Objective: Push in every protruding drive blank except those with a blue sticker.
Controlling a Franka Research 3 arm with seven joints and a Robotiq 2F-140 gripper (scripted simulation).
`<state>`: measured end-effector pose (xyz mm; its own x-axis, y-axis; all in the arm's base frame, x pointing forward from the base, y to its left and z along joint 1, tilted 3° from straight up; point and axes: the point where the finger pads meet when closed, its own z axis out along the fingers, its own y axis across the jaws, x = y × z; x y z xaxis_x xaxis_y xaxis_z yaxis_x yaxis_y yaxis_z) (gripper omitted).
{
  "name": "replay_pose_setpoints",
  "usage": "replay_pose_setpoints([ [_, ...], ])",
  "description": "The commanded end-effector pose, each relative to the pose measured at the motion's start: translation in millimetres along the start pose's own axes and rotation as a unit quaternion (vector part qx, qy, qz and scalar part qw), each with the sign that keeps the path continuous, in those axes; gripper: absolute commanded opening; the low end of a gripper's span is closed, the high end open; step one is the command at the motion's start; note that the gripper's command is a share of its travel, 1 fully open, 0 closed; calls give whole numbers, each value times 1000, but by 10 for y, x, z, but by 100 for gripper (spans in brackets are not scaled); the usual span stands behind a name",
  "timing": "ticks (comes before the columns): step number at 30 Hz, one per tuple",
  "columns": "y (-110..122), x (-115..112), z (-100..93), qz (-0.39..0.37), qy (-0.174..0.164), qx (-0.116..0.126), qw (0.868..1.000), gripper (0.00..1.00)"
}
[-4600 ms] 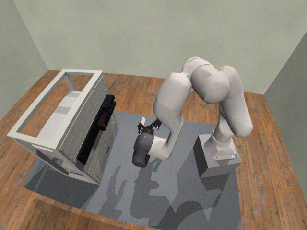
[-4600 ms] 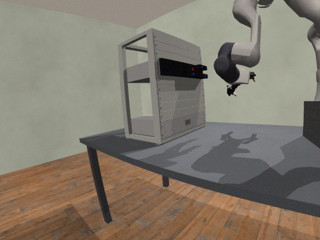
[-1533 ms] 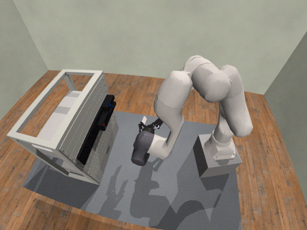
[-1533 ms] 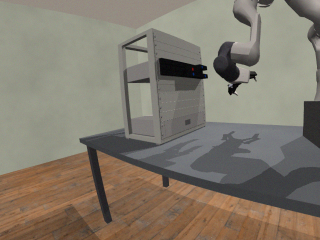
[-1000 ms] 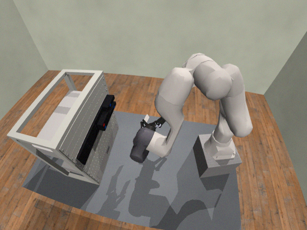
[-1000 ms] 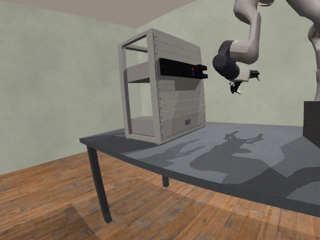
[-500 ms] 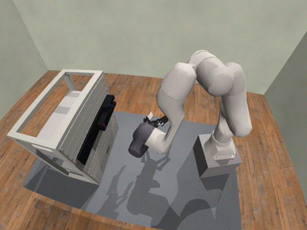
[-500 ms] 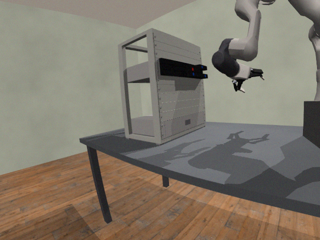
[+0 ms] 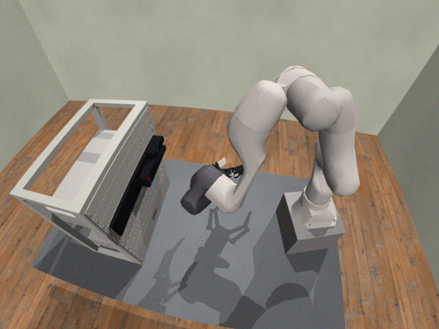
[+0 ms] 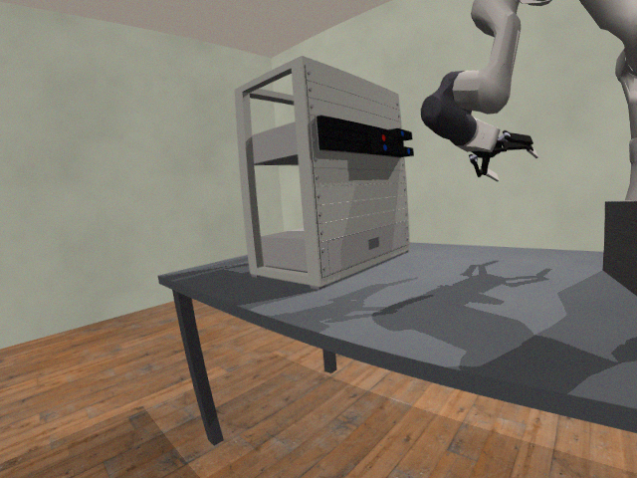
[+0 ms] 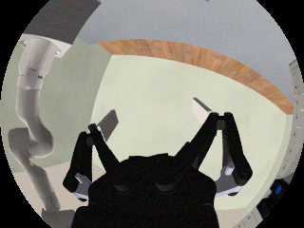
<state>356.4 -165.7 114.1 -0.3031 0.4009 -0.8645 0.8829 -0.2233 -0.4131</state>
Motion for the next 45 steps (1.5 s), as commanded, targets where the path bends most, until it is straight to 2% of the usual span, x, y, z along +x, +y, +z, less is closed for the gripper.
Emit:
replay_pose_setpoints([
  [1, -94, 53, 36, 29, 22, 14, 999, 100],
  [13, -435, 199, 95, 95, 101, 73, 988, 100],
  [16, -463, 215, 95, 101, 109, 78, 986, 100],
  [23, -657, 343, 64, 145, 164, 118, 969, 100],
  [30, -832, 494, -26, 190, 224, 161, 942, 100],
  [32, -832, 494, -26, 190, 224, 161, 942, 100],
  [39, -978, 653, -187, 234, 288, 208, 905, 100],
  [45, -1072, 781, -383, 270, 344, 252, 863, 100],
])
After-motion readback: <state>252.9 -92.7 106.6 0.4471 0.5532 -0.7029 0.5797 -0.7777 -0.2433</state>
